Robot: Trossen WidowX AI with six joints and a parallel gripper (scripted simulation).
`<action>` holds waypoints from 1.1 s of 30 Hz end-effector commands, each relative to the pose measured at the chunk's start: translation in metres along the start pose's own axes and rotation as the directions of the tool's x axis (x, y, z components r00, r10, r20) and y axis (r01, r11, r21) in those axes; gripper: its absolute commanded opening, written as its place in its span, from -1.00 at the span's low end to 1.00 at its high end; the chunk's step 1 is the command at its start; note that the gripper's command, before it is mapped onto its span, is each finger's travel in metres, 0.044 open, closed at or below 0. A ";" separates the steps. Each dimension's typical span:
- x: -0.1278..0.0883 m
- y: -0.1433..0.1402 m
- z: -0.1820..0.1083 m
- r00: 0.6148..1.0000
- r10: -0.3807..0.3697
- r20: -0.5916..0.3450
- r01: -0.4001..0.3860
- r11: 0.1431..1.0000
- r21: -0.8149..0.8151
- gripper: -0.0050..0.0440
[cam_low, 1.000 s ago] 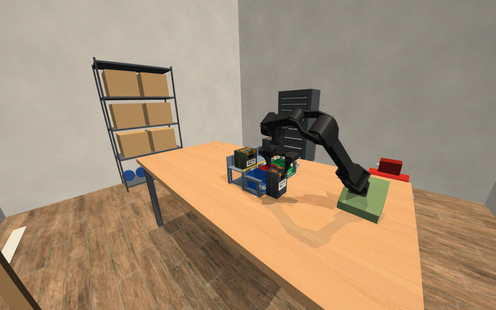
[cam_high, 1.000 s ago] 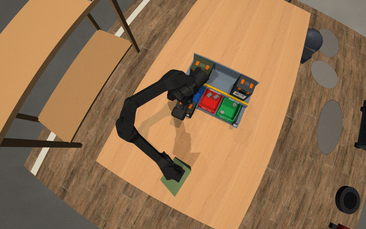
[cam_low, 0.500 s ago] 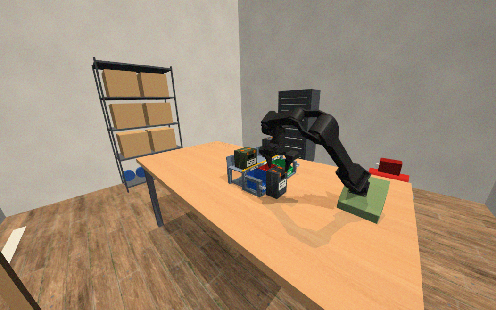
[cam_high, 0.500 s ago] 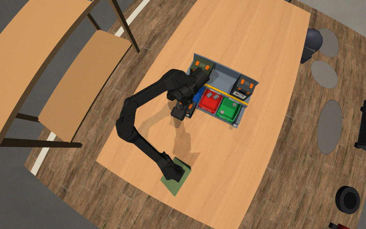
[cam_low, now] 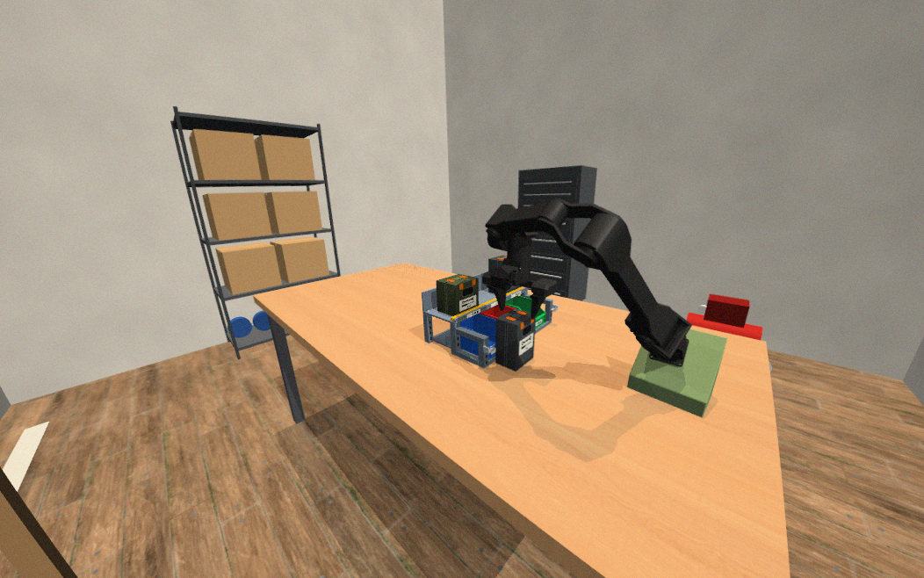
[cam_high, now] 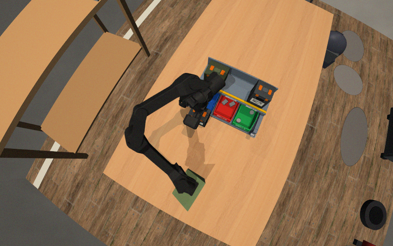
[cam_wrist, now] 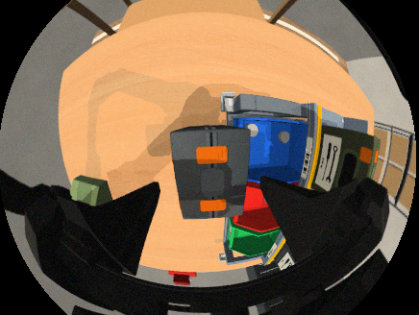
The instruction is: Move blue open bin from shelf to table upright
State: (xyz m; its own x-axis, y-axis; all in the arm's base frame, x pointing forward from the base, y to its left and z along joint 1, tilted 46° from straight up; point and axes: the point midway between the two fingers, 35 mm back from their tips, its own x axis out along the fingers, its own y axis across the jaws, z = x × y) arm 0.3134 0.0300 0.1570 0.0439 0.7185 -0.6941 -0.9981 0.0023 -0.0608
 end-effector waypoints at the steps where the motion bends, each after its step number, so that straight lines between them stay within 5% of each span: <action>1: -0.004 -0.002 0.002 1.000 -0.011 -0.005 0.011 1.000 -0.017 1.00; 33: -0.008 -0.003 0.002 1.000 -0.011 -0.006 0.011 1.000 -0.017 1.00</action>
State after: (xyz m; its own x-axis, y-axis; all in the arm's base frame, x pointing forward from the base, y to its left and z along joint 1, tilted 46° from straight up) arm 0.3148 0.0267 0.1606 0.0465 0.7187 -0.6938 -0.9979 0.0024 -0.0645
